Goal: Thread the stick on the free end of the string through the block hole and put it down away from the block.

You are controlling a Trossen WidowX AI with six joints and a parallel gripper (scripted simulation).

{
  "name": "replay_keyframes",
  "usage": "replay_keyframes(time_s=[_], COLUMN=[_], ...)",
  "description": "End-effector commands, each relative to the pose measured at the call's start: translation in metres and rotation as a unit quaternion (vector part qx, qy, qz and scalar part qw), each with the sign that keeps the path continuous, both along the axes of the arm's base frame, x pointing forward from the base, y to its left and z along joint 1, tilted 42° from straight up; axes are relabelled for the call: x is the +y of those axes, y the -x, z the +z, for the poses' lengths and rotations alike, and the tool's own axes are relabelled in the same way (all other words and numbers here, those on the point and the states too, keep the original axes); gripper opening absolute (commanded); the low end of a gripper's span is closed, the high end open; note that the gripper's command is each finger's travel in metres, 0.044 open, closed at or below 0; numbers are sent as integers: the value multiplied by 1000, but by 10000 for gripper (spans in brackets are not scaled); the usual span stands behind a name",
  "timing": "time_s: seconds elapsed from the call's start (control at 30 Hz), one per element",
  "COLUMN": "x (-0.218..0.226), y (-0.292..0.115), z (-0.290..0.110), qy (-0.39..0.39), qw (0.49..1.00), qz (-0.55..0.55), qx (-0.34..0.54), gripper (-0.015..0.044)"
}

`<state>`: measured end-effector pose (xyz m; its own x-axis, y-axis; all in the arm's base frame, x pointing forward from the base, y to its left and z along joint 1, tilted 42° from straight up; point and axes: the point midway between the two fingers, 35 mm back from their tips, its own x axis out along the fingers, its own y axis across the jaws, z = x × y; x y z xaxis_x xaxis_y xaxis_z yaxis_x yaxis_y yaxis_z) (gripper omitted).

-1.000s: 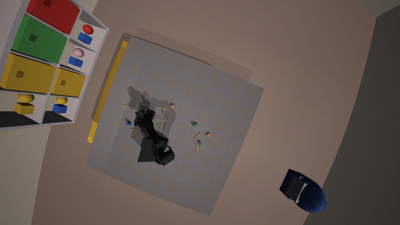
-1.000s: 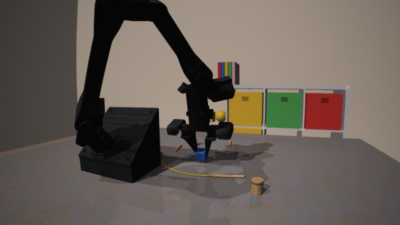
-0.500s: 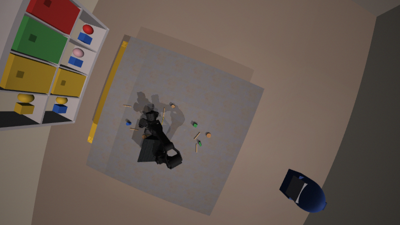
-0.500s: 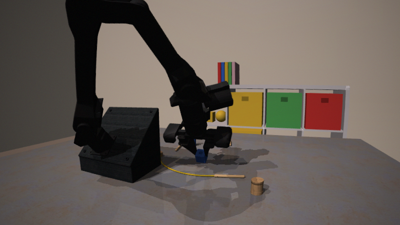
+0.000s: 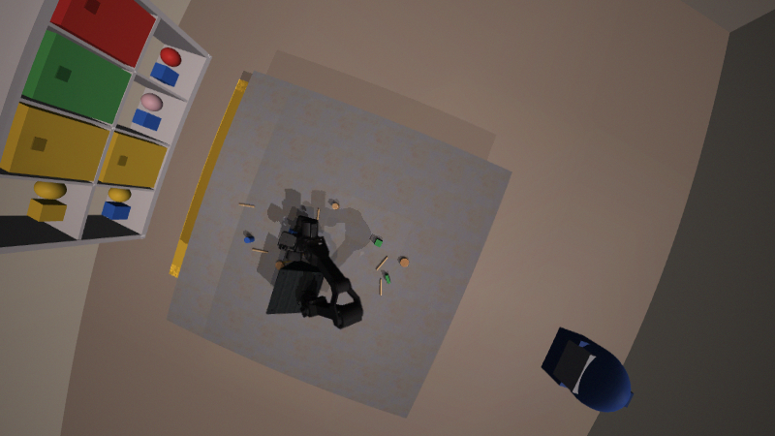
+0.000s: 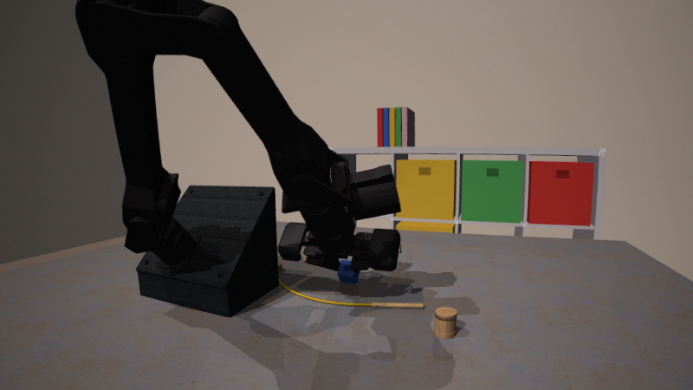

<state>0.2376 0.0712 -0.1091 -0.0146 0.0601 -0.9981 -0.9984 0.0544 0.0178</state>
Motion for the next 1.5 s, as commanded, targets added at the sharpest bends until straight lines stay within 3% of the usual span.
replay_keyframes(time_s=[0.0,0.17,0.47,0.7,1.23,1.33,1.47], x=[-5,-9,-5,1,1,4,14], y=[3,3,0,-1,-1,1,3], z=[0,1,3,64,66,58,42], qy=[-33,-71,-46,-49,-49,-3,134], qw=[999,997,999,999,999,999,982], qz=[2,2,0,3,3,29,109], qx=[2,-4,-2,-2,-2,23,77], gripper=[0,0,236,236,236,315,420])
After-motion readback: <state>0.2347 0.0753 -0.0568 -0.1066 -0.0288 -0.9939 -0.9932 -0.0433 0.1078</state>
